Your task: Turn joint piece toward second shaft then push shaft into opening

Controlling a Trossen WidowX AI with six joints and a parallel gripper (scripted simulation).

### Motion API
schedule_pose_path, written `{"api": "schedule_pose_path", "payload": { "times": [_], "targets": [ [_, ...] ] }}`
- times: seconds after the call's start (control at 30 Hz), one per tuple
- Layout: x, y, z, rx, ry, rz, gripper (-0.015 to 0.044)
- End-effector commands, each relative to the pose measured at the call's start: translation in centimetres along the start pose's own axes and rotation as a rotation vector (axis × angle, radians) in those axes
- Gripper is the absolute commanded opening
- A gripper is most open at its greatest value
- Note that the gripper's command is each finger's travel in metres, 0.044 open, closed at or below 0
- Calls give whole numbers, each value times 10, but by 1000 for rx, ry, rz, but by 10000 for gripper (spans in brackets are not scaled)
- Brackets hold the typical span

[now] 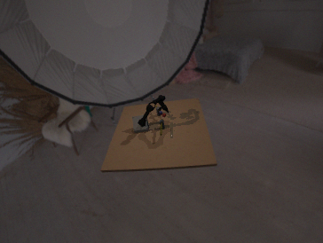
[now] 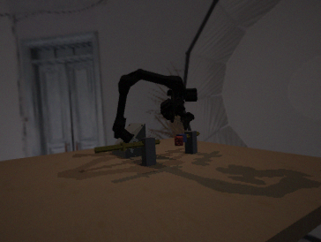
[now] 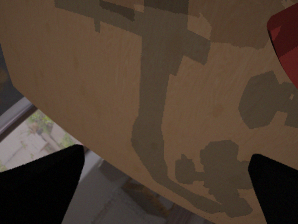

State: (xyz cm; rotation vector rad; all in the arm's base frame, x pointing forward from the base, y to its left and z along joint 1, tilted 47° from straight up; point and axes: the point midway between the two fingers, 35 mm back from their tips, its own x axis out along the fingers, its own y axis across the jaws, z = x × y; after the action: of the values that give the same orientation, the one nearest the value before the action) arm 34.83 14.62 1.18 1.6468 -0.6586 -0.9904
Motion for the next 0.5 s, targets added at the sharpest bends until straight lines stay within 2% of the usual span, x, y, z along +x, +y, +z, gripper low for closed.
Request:
{"api": "schedule_pose_path", "payload": {
  "times": [0.0,0.47],
  "targets": [
    [0,0,-2,129,-20,-17,440],
    [5,1,-3,569,-106,-46,440]
  ]
}}
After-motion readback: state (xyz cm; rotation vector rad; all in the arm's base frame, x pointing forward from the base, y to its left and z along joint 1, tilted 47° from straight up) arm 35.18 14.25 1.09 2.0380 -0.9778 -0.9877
